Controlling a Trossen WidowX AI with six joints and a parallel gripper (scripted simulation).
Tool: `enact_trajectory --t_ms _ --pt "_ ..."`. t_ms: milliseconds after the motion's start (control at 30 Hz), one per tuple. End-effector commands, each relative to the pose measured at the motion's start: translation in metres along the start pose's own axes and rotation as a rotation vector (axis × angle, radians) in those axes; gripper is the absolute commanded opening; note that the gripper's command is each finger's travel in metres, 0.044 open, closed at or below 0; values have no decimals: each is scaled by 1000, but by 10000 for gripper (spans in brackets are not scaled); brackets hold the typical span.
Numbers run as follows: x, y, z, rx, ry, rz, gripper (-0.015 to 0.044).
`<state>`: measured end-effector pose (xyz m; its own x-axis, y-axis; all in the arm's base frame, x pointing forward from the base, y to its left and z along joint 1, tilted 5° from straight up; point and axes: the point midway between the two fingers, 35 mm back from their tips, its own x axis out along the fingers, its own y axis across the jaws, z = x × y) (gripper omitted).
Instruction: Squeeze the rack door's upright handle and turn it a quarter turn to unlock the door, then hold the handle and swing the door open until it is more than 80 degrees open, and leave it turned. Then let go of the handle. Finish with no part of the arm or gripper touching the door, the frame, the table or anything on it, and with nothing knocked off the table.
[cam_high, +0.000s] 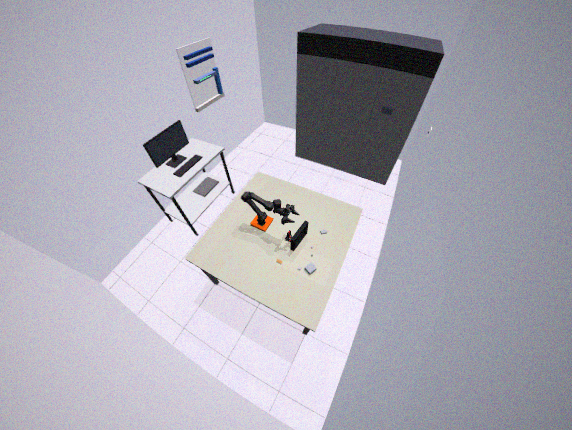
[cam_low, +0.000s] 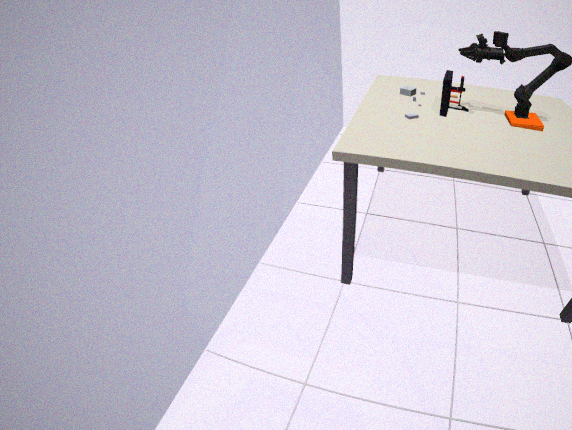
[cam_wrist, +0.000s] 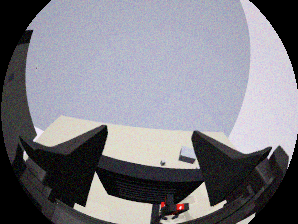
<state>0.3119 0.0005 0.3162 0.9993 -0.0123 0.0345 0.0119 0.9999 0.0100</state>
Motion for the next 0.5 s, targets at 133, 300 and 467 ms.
enact_trajectory --t_ms 133,300,467 --pt "9 -6 -6 0 79 -17 293" --pt "21 -14 -15 3 191 -41 293" --pt "29 -19 -24 -4 301 -50 293"
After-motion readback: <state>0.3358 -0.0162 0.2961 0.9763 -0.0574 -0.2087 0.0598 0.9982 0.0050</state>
